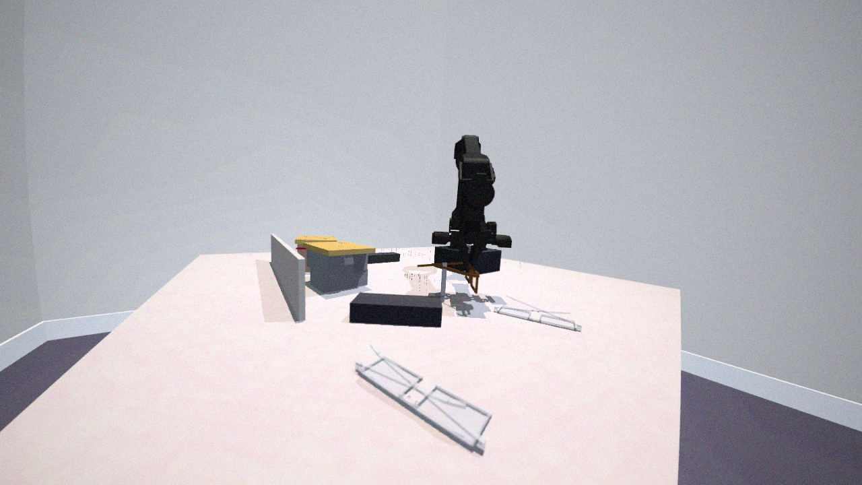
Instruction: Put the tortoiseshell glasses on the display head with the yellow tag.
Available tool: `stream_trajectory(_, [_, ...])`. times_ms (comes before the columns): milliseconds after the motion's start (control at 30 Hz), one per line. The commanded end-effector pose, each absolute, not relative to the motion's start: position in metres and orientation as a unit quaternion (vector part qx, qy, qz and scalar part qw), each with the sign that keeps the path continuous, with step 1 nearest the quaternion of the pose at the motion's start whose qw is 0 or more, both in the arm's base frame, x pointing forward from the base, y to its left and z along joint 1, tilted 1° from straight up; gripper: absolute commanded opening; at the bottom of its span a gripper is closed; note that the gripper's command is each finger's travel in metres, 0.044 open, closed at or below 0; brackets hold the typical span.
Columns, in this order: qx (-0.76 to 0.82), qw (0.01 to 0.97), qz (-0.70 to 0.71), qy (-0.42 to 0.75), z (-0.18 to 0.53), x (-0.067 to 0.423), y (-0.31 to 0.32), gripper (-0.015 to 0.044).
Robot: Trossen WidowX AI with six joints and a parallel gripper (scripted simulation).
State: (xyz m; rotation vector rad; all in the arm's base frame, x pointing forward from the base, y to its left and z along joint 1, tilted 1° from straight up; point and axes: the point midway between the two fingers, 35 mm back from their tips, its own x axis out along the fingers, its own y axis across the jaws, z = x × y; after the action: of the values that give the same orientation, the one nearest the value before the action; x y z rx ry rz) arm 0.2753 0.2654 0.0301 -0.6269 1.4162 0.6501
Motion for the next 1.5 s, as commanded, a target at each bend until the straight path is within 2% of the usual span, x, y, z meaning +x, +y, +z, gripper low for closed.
stream_trajectory(0, [-0.277,0.67,0.286,0.627,0.031,0.277,0.268,0.0])
stream_trajectory(1467, [-0.276,0.67,0.287,0.627,0.033,0.284,0.289,0.0])
